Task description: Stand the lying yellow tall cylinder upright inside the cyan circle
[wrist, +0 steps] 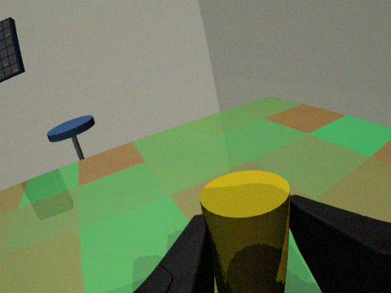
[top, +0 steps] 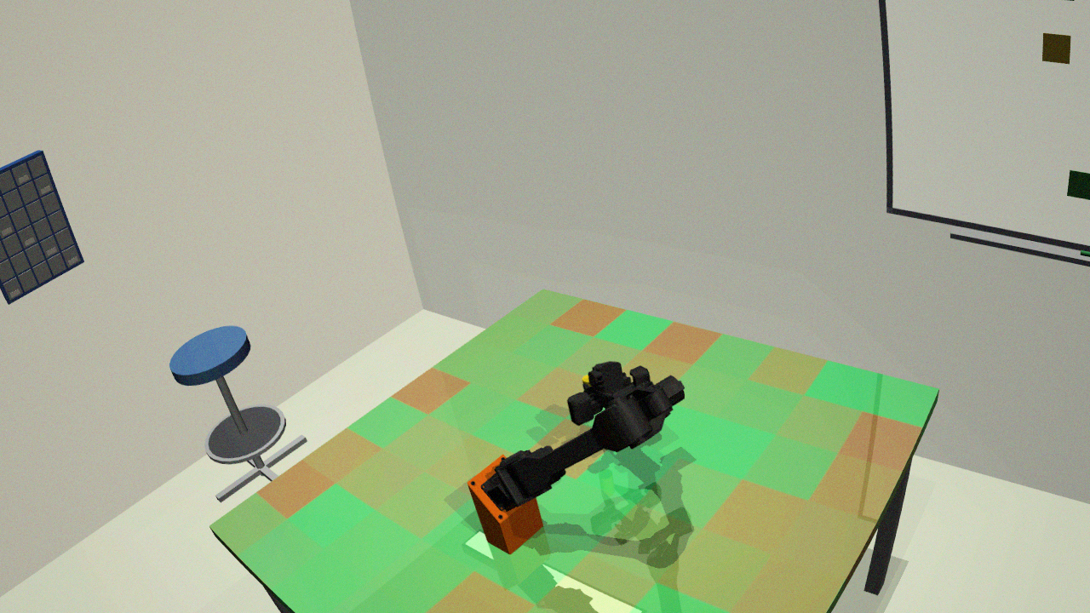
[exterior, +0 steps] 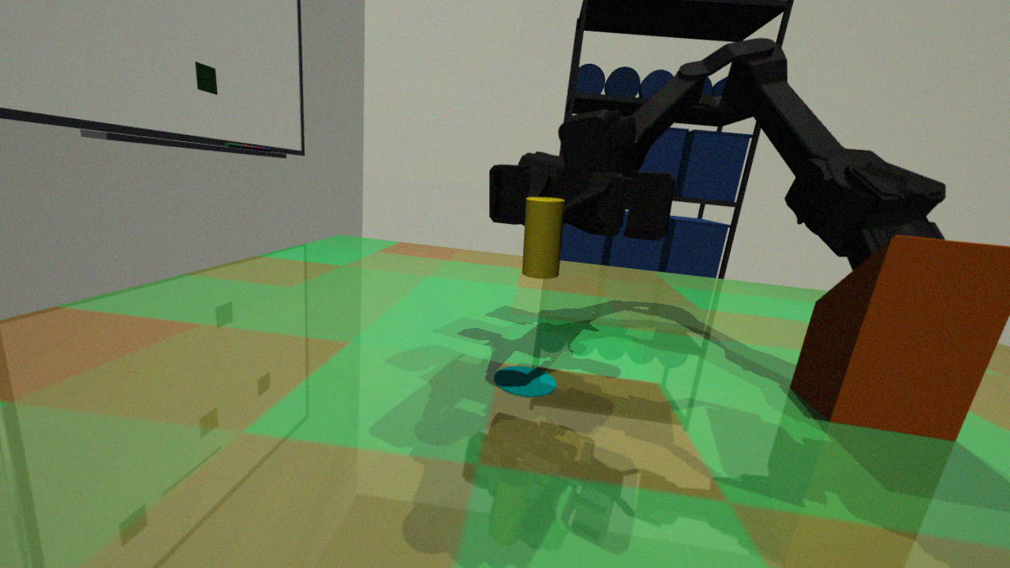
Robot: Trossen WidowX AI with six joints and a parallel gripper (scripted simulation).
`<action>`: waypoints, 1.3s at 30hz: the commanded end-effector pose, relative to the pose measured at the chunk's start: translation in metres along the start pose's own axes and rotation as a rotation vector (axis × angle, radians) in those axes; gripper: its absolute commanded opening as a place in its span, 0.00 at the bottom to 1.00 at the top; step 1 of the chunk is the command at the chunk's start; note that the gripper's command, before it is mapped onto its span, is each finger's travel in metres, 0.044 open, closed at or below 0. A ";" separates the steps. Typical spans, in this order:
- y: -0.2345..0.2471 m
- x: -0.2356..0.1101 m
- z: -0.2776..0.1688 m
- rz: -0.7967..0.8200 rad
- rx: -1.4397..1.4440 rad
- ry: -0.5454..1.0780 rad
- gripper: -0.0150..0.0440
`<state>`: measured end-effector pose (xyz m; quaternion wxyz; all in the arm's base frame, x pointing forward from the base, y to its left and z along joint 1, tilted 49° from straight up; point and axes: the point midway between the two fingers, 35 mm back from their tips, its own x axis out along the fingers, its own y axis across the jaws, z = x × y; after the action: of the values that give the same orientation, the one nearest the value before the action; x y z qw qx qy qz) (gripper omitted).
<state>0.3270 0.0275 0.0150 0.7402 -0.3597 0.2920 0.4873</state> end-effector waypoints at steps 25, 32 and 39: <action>-0.001 -0.003 -0.010 -0.024 -0.030 -0.039 0.43; -0.003 0.002 -0.043 -0.021 -0.031 -0.036 0.43; -0.002 0.006 -0.076 -0.022 -0.030 -0.037 0.43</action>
<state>0.3237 -0.0242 -0.0268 0.7444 -0.3625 0.2715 0.4906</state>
